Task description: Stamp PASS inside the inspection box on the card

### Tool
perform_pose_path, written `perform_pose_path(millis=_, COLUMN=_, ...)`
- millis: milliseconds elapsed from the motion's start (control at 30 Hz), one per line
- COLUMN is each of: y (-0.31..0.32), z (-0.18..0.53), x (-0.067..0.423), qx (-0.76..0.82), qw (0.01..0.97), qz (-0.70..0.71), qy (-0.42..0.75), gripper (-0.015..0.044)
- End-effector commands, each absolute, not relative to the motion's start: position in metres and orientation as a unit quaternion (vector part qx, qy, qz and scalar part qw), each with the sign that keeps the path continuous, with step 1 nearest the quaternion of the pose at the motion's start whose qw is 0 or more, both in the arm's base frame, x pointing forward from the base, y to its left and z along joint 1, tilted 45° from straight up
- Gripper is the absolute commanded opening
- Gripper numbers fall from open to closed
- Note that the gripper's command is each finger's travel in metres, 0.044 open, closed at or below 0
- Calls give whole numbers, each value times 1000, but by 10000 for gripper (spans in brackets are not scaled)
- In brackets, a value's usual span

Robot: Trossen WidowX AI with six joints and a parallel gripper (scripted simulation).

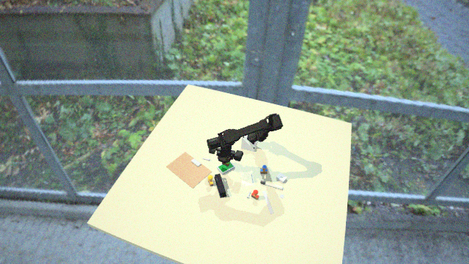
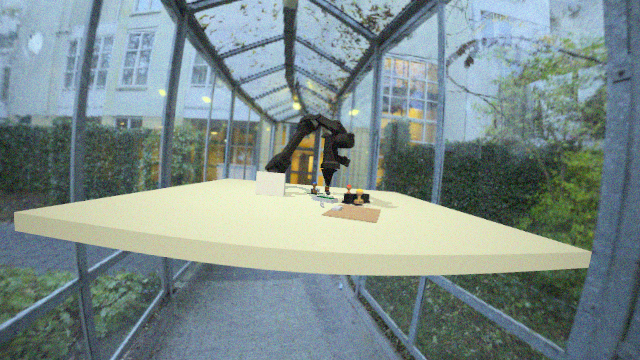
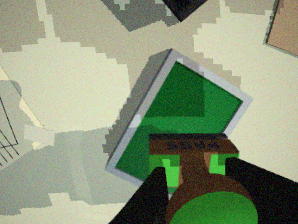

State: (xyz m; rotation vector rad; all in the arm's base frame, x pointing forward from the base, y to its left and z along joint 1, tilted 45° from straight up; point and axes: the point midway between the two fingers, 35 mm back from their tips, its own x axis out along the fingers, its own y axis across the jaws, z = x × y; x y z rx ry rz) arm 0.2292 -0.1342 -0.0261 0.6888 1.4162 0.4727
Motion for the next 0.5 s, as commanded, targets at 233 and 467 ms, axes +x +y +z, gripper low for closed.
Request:
perform_pose_path(millis=233, y=-127, z=-32, x=229, qx=312, qw=678, qz=210, qy=631, gripper=0)
perform_pose_path(millis=467, y=-124, z=-35, x=229, qx=312, qw=678, qz=210, qy=631, gripper=0)
